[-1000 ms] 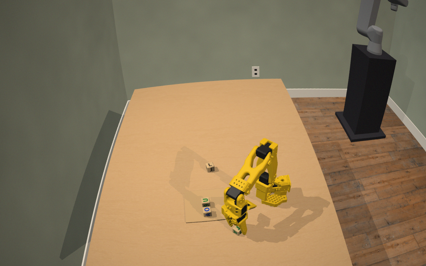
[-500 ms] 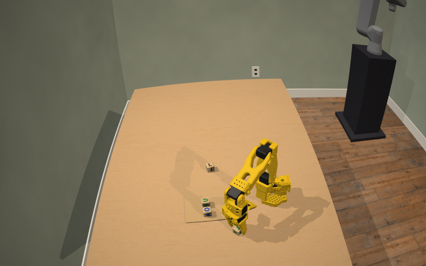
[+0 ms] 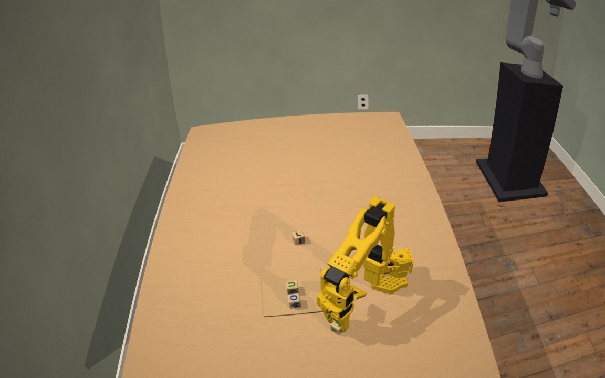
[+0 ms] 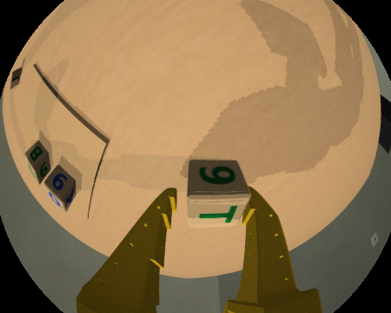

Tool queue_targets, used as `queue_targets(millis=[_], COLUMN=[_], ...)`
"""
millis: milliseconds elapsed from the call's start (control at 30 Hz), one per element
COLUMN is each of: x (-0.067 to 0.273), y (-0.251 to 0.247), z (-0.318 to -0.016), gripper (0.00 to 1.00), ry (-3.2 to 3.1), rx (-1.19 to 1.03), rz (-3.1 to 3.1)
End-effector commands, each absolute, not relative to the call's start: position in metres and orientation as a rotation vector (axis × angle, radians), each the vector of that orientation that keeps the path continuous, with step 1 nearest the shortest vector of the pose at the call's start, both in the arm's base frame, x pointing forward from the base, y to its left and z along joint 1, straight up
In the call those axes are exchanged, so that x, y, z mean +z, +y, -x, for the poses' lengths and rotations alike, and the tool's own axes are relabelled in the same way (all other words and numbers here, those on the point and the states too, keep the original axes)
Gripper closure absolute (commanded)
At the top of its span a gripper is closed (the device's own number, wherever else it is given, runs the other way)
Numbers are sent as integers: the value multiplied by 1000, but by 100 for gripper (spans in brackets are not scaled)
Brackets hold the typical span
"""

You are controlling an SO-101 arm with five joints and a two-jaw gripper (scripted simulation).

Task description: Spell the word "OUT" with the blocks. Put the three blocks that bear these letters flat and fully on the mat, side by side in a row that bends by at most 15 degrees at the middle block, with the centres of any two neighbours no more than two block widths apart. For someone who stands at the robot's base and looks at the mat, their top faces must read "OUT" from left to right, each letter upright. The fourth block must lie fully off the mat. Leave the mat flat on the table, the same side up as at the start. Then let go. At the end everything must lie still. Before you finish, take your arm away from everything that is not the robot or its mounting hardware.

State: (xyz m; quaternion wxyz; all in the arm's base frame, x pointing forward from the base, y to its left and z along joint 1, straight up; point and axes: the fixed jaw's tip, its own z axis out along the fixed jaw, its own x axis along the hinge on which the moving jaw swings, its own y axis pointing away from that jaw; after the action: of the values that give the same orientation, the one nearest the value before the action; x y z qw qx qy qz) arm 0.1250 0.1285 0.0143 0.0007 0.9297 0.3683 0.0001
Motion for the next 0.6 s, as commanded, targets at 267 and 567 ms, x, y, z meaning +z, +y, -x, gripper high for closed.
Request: queue_targets(millis=[267,567], x=[23,23], y=[139,140], z=[-128,-127], gripper=[86,87], ry=[1168,1168], rx=[85,85], rz=[-2946,-2947])
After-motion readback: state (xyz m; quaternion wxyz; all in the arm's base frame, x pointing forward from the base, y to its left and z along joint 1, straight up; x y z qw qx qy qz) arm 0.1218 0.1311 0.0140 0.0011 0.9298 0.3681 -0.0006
